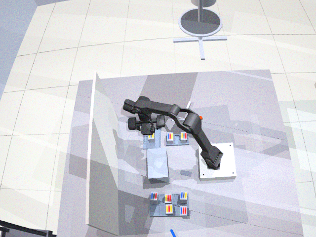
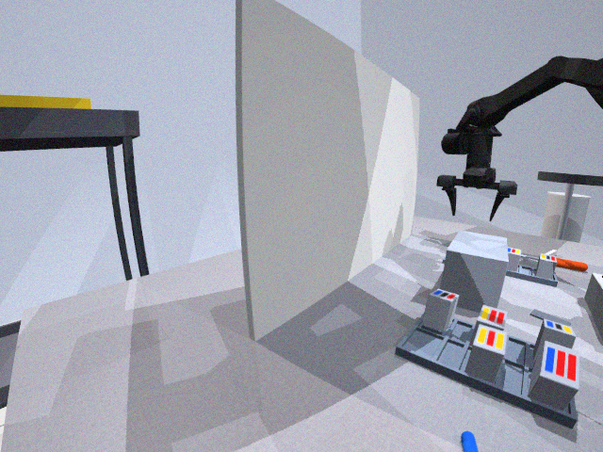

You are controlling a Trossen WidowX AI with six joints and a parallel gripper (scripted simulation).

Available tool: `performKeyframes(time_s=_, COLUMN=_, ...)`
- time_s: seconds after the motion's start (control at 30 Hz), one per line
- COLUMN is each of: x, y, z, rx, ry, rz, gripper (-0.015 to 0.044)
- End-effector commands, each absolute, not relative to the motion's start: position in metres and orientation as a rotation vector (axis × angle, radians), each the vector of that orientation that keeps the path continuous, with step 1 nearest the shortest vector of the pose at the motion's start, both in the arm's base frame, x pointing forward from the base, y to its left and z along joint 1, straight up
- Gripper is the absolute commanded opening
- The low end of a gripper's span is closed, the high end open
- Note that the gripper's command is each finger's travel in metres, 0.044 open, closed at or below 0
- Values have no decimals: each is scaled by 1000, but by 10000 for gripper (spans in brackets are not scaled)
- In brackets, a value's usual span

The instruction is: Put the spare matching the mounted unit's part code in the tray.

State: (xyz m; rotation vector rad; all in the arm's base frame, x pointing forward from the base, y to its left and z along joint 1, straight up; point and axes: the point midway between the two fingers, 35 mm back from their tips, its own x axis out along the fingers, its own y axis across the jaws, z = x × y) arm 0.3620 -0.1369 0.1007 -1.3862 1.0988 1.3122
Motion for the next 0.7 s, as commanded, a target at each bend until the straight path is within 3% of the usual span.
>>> performKeyframes(time_s=0.0, x=356, y=-135, z=123, rx=-1384, ry=1101, rz=1322, gripper=440)
performKeyframes(time_s=0.67, x=360, y=-136, z=121, rx=-1399, ry=1093, rz=1297, gripper=440)
